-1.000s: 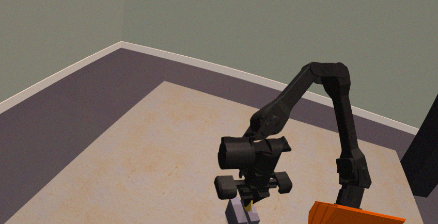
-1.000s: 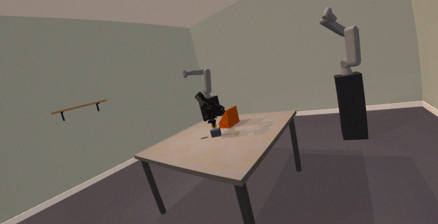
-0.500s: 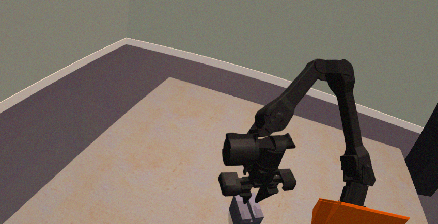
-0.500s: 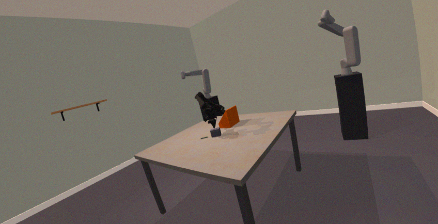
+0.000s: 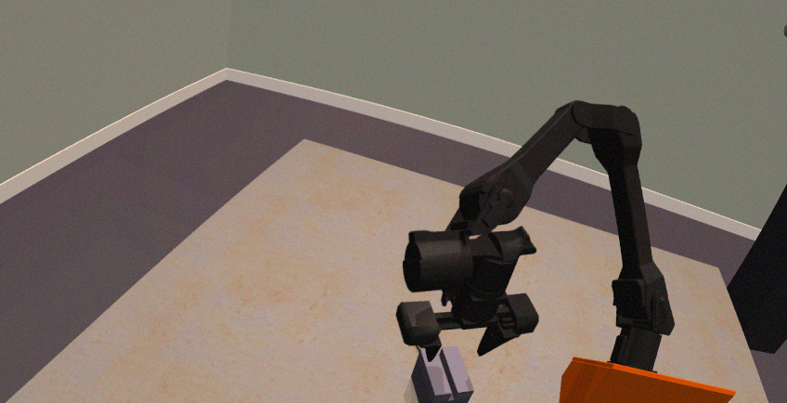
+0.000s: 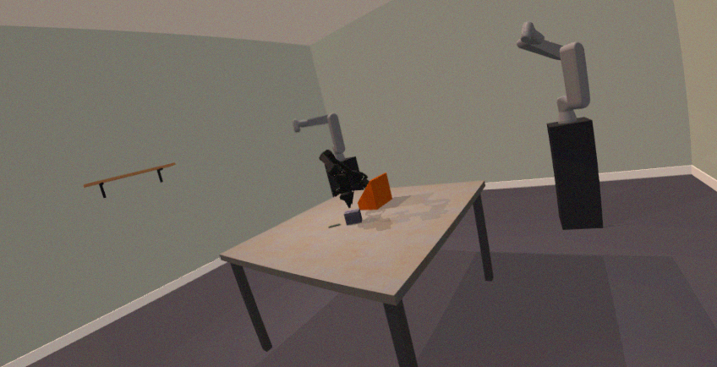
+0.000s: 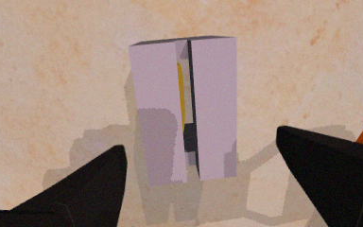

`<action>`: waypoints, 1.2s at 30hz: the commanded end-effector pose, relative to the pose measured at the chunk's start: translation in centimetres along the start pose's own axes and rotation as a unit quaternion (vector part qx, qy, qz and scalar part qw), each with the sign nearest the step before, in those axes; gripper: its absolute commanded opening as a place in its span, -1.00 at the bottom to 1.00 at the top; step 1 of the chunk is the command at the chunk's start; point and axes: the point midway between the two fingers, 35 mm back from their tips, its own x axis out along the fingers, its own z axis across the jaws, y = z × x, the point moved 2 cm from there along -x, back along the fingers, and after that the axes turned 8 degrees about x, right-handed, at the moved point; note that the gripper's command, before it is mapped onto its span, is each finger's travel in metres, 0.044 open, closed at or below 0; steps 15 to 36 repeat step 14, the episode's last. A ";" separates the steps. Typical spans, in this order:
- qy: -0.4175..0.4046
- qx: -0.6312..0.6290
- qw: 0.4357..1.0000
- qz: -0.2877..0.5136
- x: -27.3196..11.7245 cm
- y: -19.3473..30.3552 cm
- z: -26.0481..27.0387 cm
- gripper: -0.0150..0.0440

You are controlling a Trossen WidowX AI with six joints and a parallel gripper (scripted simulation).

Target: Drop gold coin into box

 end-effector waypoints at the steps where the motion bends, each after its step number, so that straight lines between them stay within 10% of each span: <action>1: -0.005 0.001 1.000 0.000 -3.1 0.0 0.0 1.00; 36: -0.004 0.001 1.000 -0.001 -4.0 0.0 -0.2 1.00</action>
